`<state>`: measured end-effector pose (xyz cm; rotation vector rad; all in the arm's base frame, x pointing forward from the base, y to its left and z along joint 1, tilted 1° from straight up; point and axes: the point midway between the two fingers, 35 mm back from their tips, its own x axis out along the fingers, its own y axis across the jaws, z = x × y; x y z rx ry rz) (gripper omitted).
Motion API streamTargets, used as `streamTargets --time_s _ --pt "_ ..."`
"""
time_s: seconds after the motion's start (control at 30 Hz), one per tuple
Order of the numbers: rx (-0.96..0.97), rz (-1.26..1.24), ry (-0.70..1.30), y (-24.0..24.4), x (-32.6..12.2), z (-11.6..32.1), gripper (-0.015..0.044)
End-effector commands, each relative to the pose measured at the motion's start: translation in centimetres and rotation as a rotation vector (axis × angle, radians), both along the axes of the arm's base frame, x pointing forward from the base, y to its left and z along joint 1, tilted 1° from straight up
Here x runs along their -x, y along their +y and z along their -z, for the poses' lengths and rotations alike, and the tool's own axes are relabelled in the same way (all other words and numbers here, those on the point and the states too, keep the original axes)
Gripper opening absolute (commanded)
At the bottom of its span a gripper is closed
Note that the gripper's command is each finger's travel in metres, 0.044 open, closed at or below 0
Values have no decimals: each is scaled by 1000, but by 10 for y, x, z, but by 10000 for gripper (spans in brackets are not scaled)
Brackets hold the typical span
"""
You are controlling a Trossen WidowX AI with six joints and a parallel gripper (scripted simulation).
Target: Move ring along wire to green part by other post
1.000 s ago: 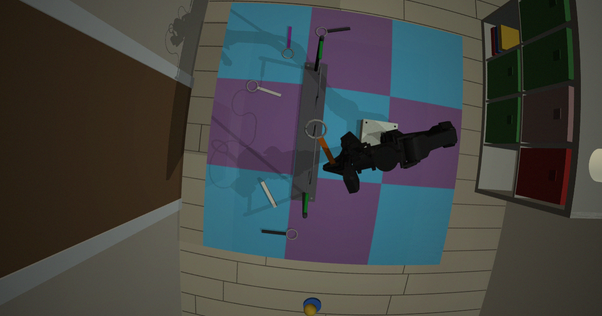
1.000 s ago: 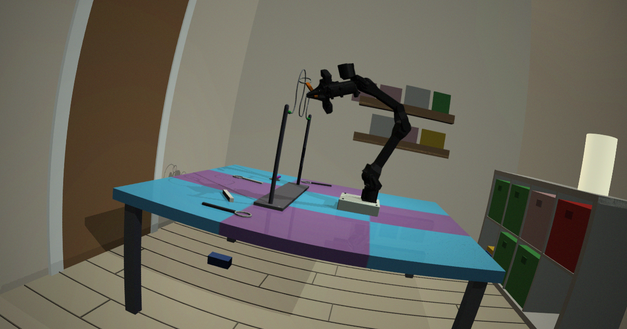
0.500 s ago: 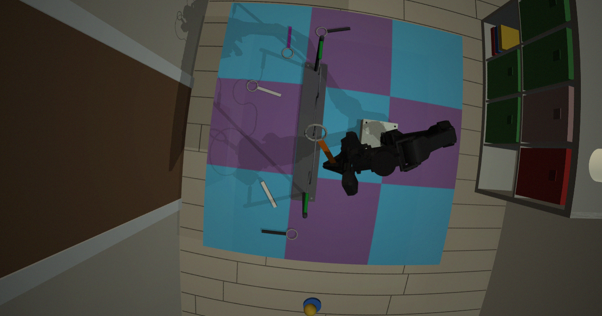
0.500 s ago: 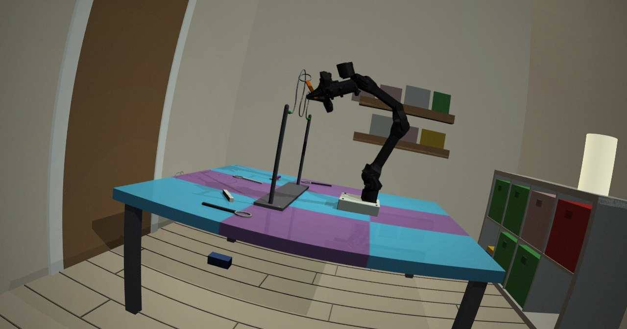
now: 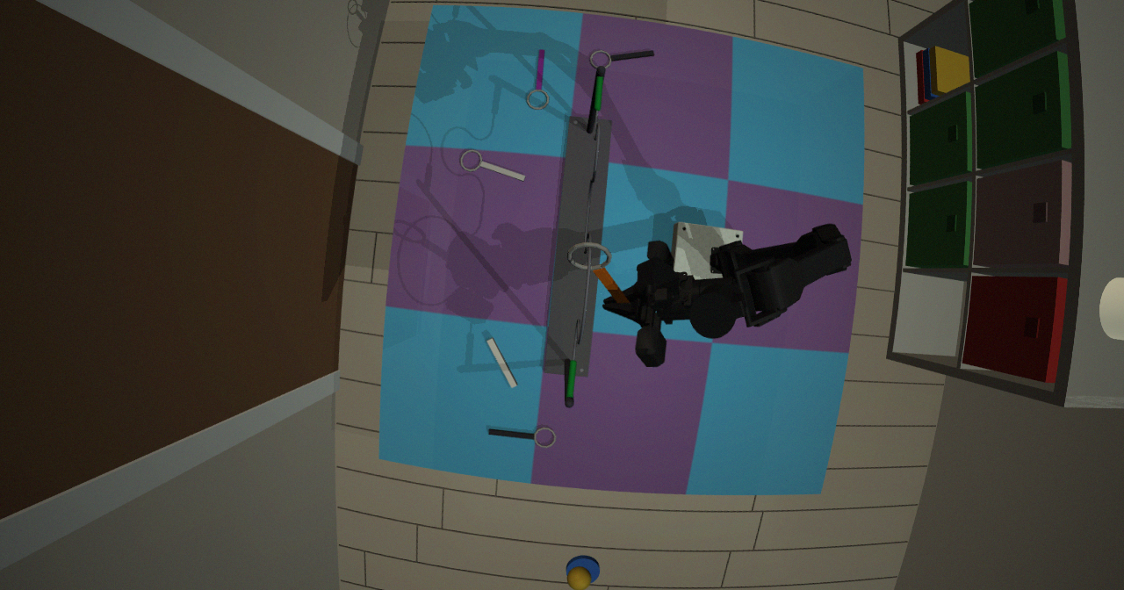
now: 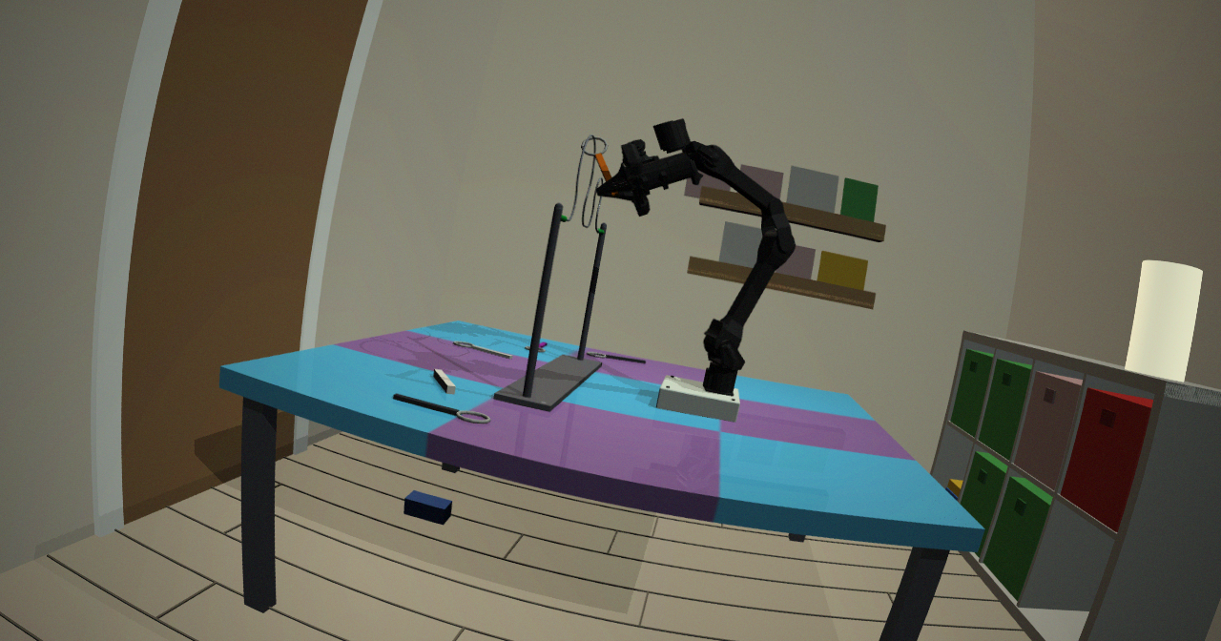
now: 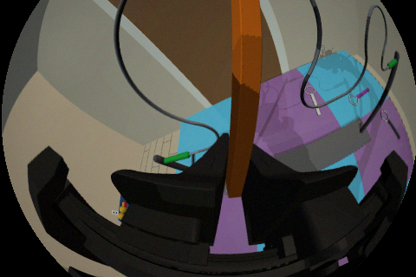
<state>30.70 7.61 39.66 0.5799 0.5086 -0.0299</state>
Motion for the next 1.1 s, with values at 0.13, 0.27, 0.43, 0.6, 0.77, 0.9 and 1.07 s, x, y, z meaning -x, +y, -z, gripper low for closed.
streamTargets --time_s 0.13,0.27,0.43,0.6,0.77,0.9,1.07 --pt "97 2 1 -3 0 0 -150" --pt "146 2 4 -4 0 1 -150" --pt "208 2 8 -6 0 1 -150" --pt "270 2 12 -8 0 2 -150" --pt "333 2 16 -10 0 3 -150" --pt "382 2 19 -11 1 3 -150" --pt "444 2 22 -13 1 4 -150"
